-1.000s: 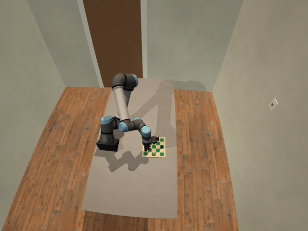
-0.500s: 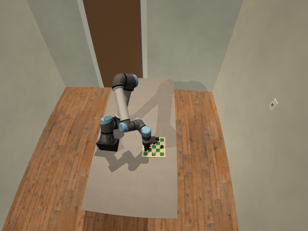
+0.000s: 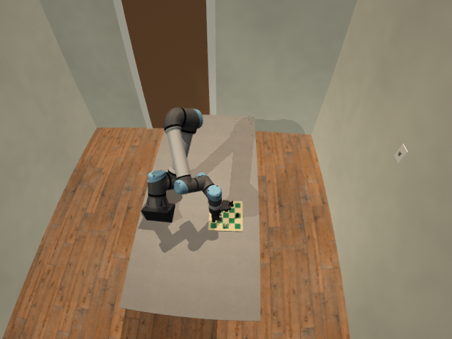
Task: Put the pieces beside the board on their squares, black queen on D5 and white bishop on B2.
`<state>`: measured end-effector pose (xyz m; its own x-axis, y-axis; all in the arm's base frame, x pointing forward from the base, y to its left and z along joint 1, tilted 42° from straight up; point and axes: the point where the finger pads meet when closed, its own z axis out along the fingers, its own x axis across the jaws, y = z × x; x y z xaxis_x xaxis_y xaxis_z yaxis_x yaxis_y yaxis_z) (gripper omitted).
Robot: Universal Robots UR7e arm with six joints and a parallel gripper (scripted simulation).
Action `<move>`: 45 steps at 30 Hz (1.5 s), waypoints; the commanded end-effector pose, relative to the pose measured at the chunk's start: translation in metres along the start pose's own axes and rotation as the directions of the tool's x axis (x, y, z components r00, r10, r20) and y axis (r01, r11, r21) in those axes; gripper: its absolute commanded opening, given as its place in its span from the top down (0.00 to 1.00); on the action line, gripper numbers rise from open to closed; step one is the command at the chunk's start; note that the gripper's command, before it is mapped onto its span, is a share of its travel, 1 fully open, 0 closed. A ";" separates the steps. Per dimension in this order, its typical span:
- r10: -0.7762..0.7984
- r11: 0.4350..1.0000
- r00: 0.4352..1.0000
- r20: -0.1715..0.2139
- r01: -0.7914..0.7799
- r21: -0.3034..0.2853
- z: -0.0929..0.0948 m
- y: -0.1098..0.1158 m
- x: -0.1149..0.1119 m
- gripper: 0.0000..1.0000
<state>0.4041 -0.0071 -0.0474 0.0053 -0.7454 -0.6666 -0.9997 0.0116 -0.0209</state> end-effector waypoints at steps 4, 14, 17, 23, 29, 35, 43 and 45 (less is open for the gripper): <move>0.000 1.000 1.000 -0.001 0.000 0.001 0.000 0.000 0.000 1.00; 0.000 1.000 1.000 -0.001 0.000 0.001 0.000 0.000 0.000 1.00; 0.000 1.000 1.000 -0.001 0.000 0.001 0.000 0.000 0.000 1.00; 0.000 1.000 1.000 -0.001 0.000 0.001 0.000 0.000 0.000 0.71; 0.000 1.000 1.000 -0.001 0.000 0.001 0.000 0.000 0.000 0.42; 0.000 1.000 1.000 -0.001 0.000 0.001 0.000 0.000 0.000 0.27; 0.000 1.000 1.000 -0.001 0.000 0.001 0.000 0.000 0.000 0.27; 0.000 1.000 1.000 -0.001 0.000 0.001 -0.001 0.000 0.000 0.27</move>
<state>0.4041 -0.0071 -0.0474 0.0053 -0.7454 -0.6666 -0.9997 0.0116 -0.0209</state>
